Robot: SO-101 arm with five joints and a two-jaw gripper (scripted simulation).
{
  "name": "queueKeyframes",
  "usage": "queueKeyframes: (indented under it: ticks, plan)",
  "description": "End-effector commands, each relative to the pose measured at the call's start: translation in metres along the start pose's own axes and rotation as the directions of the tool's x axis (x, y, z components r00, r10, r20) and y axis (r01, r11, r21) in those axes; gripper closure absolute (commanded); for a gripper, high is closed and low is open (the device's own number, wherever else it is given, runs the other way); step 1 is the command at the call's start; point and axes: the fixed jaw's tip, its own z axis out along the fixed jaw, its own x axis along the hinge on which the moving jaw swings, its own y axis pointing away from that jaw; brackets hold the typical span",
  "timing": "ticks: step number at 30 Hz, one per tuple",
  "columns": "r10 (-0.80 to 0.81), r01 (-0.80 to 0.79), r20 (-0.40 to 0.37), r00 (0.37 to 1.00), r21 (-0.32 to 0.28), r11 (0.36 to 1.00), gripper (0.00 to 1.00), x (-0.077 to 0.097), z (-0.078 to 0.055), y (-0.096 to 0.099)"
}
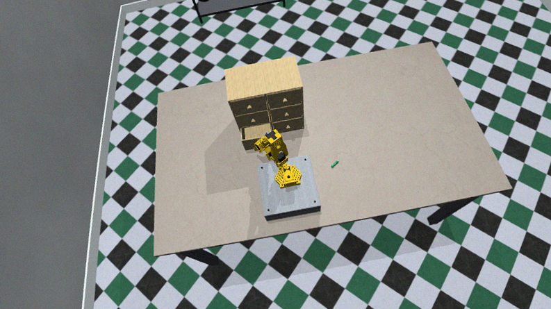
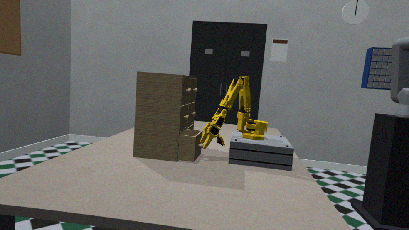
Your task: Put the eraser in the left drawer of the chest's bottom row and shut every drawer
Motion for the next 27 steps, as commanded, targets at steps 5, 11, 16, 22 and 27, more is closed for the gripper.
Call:
queueKeyframes:
  ticks: [5, 11, 16, 22, 27]
  plan:
    - [0.0, 0.0, -0.018, 1.0, 0.002, 1.0, 0.79, 0.0056, 0.0012, -0.0011]
    - [0.0, 0.0, -0.018, 1.0, 0.003, 1.0, 0.79, 0.0064, 0.0012, -0.0011]
    - [0.0, 0.0, -0.018, 1.0, 0.003, 1.0, 0.79, 0.0071, 0.0012, -0.0011]
    - [0.0, 0.0, -0.018, 1.0, 0.003, 1.0, 0.79, 0.0077, 0.0012, -0.0011]
    - [0.0, 0.0, -0.018, 1.0, 0.003, 1.0, 0.79, 0.008, 0.0012, -0.0011]
